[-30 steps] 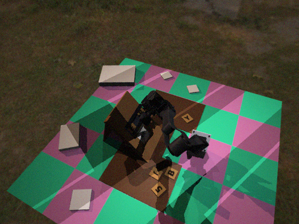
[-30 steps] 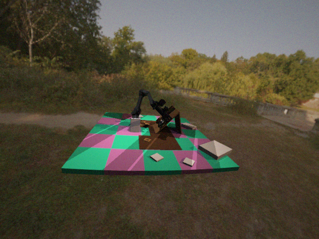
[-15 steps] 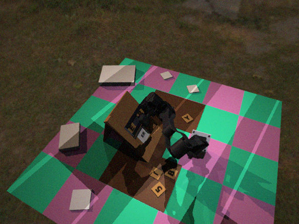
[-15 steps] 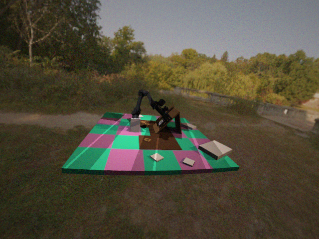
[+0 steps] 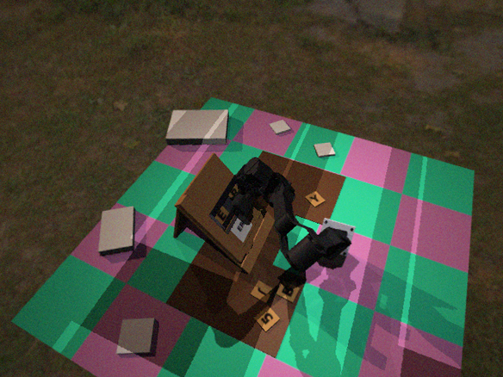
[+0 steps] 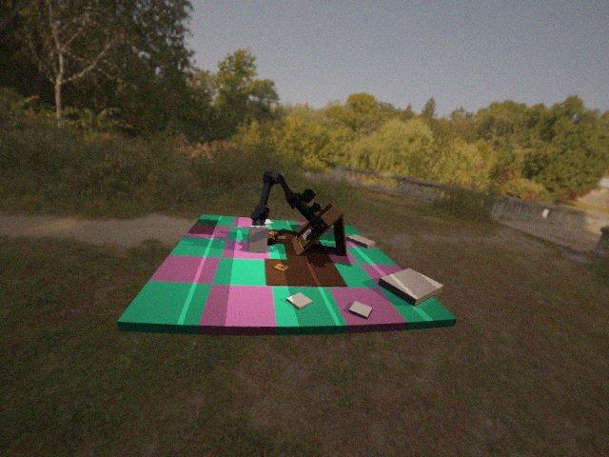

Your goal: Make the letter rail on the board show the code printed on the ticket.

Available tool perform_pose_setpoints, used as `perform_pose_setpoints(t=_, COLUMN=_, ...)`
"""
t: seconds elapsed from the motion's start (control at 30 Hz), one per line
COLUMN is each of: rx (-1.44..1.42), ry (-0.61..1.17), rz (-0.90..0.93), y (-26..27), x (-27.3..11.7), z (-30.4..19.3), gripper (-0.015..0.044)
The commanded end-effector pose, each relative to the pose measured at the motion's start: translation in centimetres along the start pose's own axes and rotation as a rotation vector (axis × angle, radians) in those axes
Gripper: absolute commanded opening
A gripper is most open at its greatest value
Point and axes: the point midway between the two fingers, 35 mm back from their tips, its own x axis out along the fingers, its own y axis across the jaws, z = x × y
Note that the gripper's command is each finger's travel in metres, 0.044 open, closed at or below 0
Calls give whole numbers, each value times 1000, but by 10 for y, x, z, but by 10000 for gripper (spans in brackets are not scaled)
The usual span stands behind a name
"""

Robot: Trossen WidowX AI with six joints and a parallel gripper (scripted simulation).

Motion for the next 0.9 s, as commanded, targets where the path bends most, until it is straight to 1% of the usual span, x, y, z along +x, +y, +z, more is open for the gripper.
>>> perform_pose_setpoints(t=0.0, rx=6, ry=0, rz=-4, y=2, x=0, z=0, gripper=0)
perform_pose_setpoints(t=0.87, rx=7, ry=0, rz=-3, y=17, x=0, z=0, gripper=0)
